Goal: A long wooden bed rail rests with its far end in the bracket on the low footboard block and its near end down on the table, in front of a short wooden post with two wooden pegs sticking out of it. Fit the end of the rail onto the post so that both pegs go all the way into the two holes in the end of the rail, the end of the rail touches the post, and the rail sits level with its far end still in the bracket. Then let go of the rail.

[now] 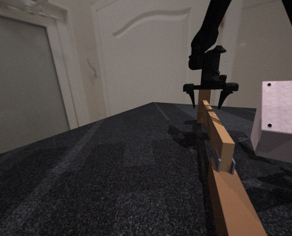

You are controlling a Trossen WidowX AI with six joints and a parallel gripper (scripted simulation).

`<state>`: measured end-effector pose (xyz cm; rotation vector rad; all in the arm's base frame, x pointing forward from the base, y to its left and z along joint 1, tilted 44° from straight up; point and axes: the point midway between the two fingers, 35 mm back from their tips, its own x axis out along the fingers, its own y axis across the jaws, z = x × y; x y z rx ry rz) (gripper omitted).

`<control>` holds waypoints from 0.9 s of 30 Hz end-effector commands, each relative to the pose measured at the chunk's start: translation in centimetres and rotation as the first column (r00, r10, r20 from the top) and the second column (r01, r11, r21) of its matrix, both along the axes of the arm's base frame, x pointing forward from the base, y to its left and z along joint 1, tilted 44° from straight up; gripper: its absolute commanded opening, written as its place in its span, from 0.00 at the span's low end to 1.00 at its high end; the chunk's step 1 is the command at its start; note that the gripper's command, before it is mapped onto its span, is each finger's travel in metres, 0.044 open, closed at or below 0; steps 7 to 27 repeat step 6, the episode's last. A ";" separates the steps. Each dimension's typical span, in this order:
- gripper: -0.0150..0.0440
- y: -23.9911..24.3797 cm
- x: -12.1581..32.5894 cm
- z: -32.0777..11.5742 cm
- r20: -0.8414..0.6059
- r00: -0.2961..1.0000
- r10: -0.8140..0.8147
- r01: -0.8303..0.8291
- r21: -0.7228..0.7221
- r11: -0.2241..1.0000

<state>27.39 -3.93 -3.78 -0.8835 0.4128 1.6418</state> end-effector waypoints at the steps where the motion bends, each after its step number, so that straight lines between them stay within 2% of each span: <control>1: 1.00 0.0 -0.1 0.0 -0.002 1.000 0.005 -0.005 0.000 1.000; 27: 1.00 0.0 -0.1 0.0 -0.002 1.000 0.005 -0.005 0.000 1.000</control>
